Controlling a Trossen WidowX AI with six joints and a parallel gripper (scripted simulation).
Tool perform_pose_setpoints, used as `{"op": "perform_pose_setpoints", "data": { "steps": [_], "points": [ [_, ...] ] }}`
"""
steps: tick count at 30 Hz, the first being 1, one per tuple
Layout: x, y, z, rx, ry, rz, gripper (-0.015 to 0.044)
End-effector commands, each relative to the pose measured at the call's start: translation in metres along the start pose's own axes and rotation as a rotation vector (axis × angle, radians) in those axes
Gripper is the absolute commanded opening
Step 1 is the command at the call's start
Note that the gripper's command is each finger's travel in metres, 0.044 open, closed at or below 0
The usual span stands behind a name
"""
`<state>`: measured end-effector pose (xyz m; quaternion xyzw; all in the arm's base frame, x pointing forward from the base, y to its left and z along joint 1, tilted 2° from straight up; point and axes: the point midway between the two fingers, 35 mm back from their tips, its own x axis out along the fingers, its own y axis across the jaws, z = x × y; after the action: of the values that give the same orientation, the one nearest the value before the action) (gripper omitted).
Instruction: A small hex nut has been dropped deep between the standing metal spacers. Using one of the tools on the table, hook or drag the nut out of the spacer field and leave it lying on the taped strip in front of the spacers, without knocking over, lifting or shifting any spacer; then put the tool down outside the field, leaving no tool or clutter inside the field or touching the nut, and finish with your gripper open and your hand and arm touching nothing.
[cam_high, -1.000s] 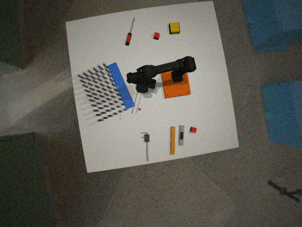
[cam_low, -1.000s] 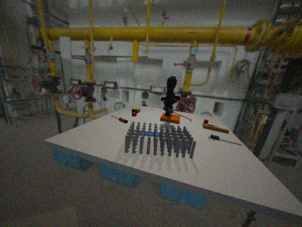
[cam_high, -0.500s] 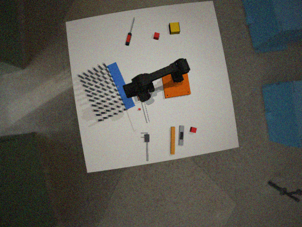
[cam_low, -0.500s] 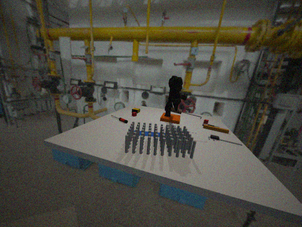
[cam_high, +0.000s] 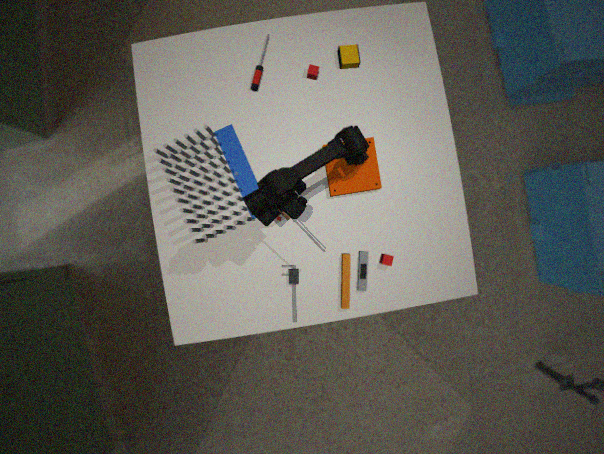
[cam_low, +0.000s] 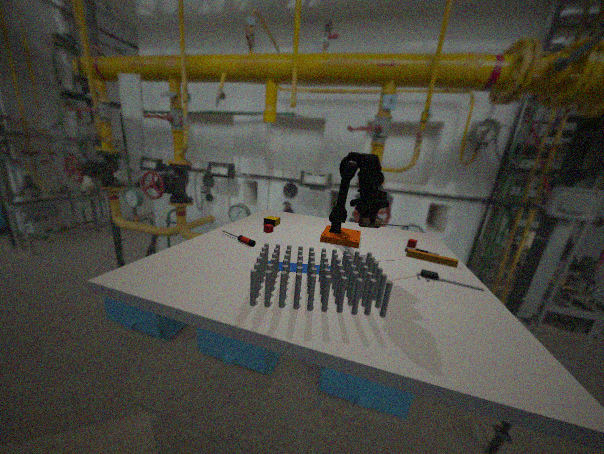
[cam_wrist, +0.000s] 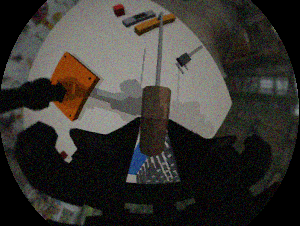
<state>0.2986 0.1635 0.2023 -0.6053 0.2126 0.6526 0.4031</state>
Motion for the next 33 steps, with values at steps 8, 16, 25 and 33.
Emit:
{"op": "perform_pose_setpoints", "data": {
  "steps": [8, 16, 25, 33],
  "points": [
    [0.011, -0.025, 0.05, -0.383, -0.115, 0.034, 0.0],
    [0.021, -0.035, 0.084, -0.638, -0.197, 0.054, 0.0],
    [0.028, -0.04, 0.109, -0.81, -0.256, 0.062, 0.0],
    [0.03, -0.04, 0.108, -0.81, -0.256, 0.062, 0.0]
  ]
}}
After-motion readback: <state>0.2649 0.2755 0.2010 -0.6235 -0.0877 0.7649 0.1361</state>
